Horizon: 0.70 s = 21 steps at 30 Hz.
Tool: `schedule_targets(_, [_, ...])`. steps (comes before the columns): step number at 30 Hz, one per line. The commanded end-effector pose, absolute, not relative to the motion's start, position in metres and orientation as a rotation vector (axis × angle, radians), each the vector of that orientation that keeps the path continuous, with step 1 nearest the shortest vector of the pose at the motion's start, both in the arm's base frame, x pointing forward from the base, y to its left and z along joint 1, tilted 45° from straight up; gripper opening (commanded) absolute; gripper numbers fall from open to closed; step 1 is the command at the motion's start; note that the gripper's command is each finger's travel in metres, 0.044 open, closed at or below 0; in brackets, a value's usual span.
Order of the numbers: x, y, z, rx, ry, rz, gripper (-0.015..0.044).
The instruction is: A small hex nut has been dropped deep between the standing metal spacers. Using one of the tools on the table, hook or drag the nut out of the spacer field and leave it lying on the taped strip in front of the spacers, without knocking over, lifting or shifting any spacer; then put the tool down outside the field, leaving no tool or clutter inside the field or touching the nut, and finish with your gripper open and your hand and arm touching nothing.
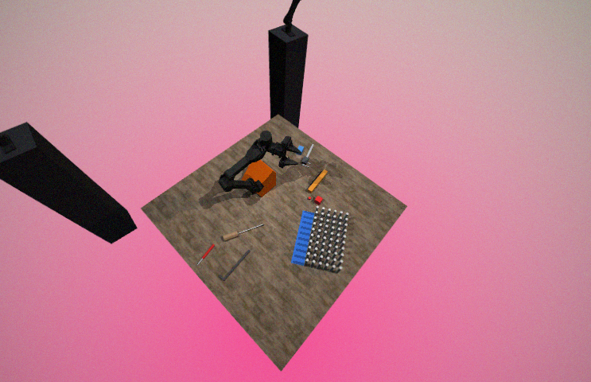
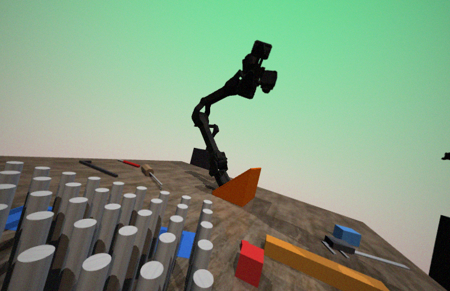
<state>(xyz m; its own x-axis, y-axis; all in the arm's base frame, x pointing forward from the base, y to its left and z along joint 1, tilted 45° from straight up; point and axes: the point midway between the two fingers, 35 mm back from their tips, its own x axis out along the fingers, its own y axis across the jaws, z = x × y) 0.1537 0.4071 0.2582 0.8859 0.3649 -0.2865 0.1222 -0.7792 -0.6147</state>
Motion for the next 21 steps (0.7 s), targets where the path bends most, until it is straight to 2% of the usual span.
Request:
schedule_targets(1, [0.156,0.406,0.257,-2.429,-0.34,0.53,0.0426])
schedule_targets(2, [0.164,0.403,0.253,-2.39,-0.312,0.537,0.044])
schedule_targets(10, [0.263,0.337,0.205,-1.822,0.054,0.552,0.044])
schedule_targets(21, [0.33,0.243,0.158,-1.192,0.349,0.432,0.044])
